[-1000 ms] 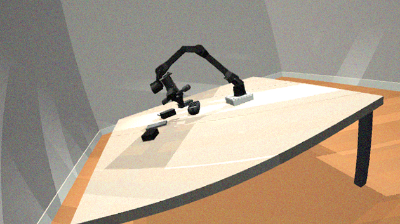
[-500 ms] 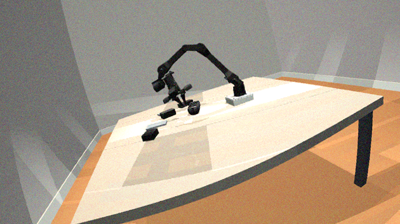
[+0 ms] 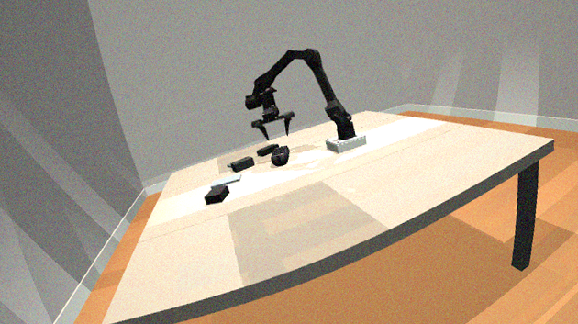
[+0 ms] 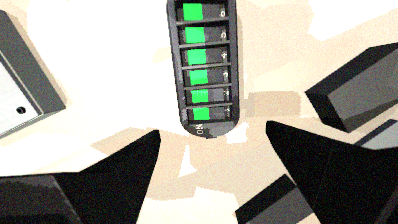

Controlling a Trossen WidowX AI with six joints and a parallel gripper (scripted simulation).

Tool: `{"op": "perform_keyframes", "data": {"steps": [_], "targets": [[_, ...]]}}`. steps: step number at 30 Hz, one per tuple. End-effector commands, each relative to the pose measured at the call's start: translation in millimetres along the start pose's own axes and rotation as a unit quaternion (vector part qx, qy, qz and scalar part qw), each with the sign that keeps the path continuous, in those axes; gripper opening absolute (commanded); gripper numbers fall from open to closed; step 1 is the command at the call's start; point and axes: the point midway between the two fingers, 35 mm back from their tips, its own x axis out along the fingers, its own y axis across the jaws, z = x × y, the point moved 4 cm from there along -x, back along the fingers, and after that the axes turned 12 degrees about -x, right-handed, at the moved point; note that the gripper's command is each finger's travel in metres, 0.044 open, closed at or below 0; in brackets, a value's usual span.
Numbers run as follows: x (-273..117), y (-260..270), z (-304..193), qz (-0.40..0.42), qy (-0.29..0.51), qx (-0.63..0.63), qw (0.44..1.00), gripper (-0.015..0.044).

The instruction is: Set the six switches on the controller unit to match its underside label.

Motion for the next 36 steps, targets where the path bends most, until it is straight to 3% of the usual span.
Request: {"op": "perform_keyframes", "data": {"steps": [1, 36], "targets": [[1.1, 2.3, -1.4, -0.007, 0.000, -0.004, 1.000, 0.0440], [56.7, 2.1, -12.8, -0.003, -0.007, -0.003, 1.000, 0.0440]]}}
